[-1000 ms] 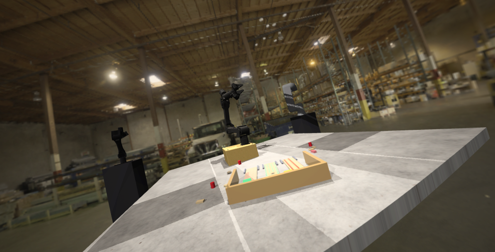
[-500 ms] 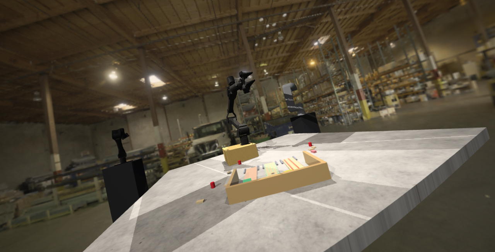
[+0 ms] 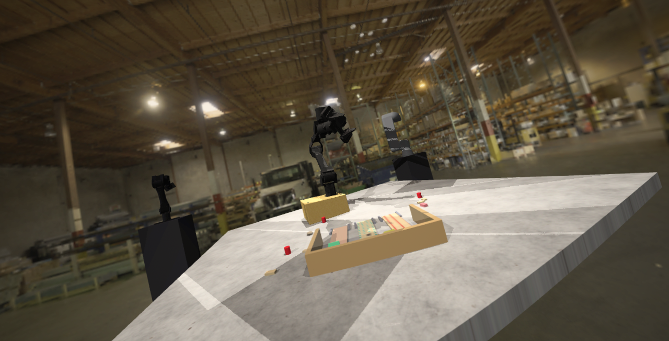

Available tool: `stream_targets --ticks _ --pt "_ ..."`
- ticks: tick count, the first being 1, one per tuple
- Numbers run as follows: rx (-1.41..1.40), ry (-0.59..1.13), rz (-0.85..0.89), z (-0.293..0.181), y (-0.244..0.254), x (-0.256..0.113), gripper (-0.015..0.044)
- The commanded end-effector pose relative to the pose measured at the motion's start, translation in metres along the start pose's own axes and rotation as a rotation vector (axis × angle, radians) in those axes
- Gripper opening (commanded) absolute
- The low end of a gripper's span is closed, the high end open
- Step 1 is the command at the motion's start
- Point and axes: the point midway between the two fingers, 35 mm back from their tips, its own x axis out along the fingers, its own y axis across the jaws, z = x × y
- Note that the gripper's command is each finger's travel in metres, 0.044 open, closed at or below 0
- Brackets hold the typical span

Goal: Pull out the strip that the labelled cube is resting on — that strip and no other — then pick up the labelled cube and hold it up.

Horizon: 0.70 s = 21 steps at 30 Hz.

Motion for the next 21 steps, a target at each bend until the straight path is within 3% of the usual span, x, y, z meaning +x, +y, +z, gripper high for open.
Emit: stream_targets --ticks 1,10,21 --pt "0.356 0.205 -0.014 -0.069 0.020 0.025 0.0400" --pt "0.966 0.568 -0.194 -0.188 0.074 0.031 0.0400" --pt "0.990 0.583 -0.206 -0.193 0.076 0.030 0.0400"
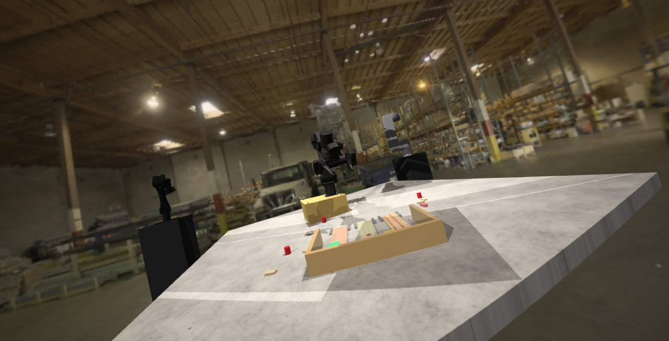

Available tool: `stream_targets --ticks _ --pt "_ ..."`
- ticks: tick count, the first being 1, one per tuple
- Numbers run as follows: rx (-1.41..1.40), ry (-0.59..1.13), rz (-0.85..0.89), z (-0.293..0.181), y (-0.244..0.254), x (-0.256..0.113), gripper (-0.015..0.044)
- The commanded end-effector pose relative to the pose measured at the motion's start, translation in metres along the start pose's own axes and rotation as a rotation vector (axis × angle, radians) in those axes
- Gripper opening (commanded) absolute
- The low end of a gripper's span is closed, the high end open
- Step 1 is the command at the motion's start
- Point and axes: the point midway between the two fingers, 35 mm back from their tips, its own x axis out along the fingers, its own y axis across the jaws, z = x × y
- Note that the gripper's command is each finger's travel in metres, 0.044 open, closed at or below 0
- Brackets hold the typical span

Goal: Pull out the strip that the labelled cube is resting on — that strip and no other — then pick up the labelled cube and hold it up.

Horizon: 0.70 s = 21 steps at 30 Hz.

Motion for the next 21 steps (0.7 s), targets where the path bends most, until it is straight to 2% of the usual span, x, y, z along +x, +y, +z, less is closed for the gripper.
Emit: stream_targets --ticks 1,14,16,21 --pt "0.011 0.005 -0.006 -0.002 -0.001 0.001 0.0400" --pt "0.011 0.005 -0.006 -0.002 -0.001 0.001 0.0400" --pt "0.023 0.034 -0.004 -0.001 0.000 0.005 0.0347" --pt "0.104 0.252 -0.002 -0.002 0.006 0.033 0.0216"
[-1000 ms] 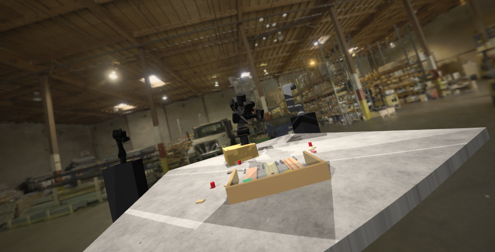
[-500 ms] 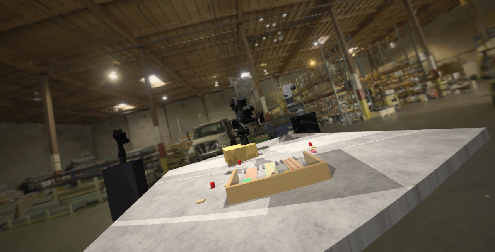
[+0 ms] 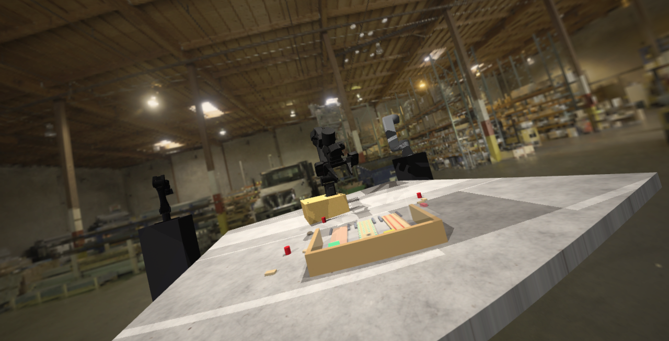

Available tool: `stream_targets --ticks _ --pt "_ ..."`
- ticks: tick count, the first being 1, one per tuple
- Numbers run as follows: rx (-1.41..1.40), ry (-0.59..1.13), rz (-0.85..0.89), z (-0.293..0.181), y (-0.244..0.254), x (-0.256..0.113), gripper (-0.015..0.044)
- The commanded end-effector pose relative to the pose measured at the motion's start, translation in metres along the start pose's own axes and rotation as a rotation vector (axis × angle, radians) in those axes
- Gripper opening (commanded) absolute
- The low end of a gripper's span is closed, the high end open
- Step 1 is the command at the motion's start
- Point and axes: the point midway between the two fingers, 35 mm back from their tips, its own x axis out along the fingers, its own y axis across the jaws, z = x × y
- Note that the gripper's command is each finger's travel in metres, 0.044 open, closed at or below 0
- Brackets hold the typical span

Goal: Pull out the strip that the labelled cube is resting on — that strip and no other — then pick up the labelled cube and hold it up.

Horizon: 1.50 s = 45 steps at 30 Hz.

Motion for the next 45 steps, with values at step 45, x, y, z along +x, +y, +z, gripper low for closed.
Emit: stream_targets --ticks 45 --pt "0.247 0.791 -0.152 -0.063 0.019 0.134 0.0000"
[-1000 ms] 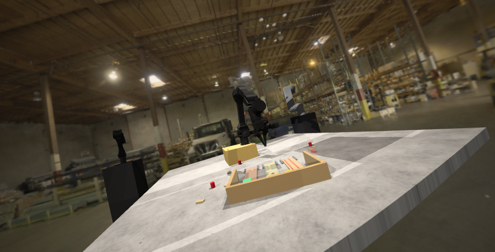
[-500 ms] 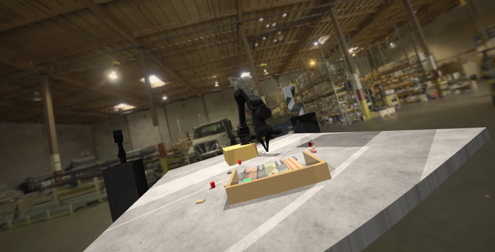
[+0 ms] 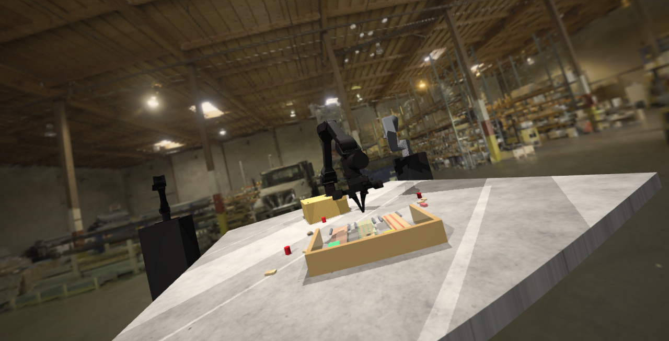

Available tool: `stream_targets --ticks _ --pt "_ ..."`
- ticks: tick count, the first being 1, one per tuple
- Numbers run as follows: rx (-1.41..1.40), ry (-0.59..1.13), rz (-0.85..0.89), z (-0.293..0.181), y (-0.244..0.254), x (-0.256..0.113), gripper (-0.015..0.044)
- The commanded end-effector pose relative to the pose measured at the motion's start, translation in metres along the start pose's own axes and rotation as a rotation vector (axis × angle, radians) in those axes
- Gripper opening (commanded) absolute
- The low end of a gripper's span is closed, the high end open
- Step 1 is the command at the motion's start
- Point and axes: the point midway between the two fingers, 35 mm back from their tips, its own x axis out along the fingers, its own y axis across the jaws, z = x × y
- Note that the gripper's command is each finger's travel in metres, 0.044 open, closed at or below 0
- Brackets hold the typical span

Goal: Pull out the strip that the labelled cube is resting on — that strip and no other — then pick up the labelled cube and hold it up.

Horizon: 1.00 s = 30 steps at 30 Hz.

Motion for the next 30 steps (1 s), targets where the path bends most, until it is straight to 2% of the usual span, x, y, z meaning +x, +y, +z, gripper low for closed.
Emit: stream_targets --ticks 1,19,30 --pt "0.007 0.010 -0.008 -0.002 -0.002 0.010 0.0000" --pt "0.007 0.010 -0.008 -0.005 -0.006 0.038 0.0000" --pt "0.007 0.010 -0.008 -0.005 -0.006 0.039 0.0000"
